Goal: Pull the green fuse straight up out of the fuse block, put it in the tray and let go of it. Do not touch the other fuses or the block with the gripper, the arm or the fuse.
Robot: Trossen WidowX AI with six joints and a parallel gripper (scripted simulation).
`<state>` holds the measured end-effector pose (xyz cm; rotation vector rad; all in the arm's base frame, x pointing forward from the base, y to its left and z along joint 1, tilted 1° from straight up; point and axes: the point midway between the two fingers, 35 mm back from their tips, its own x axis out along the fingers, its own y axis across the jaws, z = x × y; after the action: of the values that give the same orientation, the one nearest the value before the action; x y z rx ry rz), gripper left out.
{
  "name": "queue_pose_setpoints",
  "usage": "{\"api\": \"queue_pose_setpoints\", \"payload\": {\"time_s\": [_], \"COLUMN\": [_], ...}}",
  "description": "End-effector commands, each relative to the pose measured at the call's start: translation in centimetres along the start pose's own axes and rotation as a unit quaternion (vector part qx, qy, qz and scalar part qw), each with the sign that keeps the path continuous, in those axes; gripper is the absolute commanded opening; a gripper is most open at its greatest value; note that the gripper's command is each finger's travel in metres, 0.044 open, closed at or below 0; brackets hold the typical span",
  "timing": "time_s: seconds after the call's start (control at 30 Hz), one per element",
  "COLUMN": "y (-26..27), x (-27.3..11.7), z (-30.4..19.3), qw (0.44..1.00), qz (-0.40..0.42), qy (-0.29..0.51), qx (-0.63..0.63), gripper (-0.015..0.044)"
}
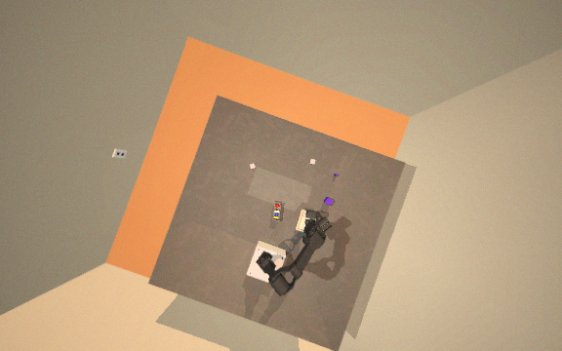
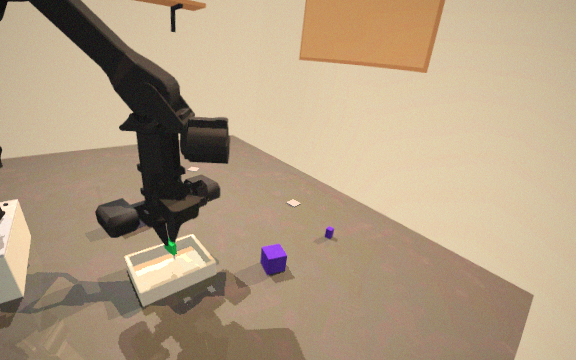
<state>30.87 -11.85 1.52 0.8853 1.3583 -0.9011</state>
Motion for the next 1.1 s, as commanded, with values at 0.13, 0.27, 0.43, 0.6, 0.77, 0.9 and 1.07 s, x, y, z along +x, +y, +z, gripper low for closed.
{"api": "queue_pose_setpoints", "payload": {"time_s": [0.13,0.27,0.43,0.6,0.77,0.9,1.07], "y": [-0.2,-0.1,-0.1,-0.1,-0.1,-0.1,-0.1], "x": [1.1,0.8,0.8,0.5,-2.9,-2.9,-2.9], "z": [-0.1,-0.1,-0.1,-0.1,-0.1,-0.1,-0.1], "qw": [1.0,1.0,1.0,1.0,1.0,1.0,1.0], "qz": [-0.003,-0.001,-0.001,-0.001,-0.003,-0.003,-0.003], "qy": [0.001,0.001,0.001,0.001,0.001,0.001,0.001], "qx": [-0.002,0.0,0.0,0.0,-0.002,-0.002,-0.002], "gripper": [0.0,0.0079,0.021,0.033,0.033,0.033,0.033]}}
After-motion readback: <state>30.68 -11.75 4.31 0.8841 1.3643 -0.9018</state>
